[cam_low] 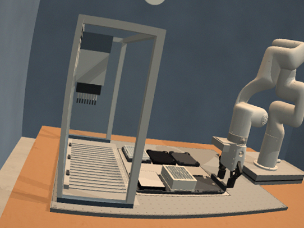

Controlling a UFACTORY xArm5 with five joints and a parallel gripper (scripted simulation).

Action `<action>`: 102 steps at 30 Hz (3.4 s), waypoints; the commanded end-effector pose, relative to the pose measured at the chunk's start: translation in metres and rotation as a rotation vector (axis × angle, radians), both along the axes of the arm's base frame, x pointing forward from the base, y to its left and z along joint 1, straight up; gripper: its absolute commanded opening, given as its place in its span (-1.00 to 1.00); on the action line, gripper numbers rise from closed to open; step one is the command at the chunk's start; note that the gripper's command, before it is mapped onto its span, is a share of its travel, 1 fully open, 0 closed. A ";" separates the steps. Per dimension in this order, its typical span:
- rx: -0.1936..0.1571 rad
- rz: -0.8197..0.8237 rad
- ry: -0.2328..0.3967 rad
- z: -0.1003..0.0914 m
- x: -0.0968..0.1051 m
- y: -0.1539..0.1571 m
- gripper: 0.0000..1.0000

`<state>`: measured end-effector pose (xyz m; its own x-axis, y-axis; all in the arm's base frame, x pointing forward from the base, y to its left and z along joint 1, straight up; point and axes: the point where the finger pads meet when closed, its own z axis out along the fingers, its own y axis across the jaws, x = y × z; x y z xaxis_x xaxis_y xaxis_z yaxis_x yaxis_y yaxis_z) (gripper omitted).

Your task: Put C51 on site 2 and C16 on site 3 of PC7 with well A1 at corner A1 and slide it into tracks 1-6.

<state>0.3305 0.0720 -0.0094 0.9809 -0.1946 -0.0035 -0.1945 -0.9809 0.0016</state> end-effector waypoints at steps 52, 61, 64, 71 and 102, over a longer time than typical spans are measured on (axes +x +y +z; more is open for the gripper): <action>0.001 0.000 -0.003 -0.005 0.031 -0.006 0.62; 0.001 0.000 -0.003 -0.005 0.040 -0.007 0.62; 0.001 0.000 -0.003 -0.005 0.043 -0.008 0.62; 0.001 0.000 -0.003 -0.005 0.047 -0.009 0.62; 0.001 0.000 -0.003 -0.005 0.074 -0.014 0.62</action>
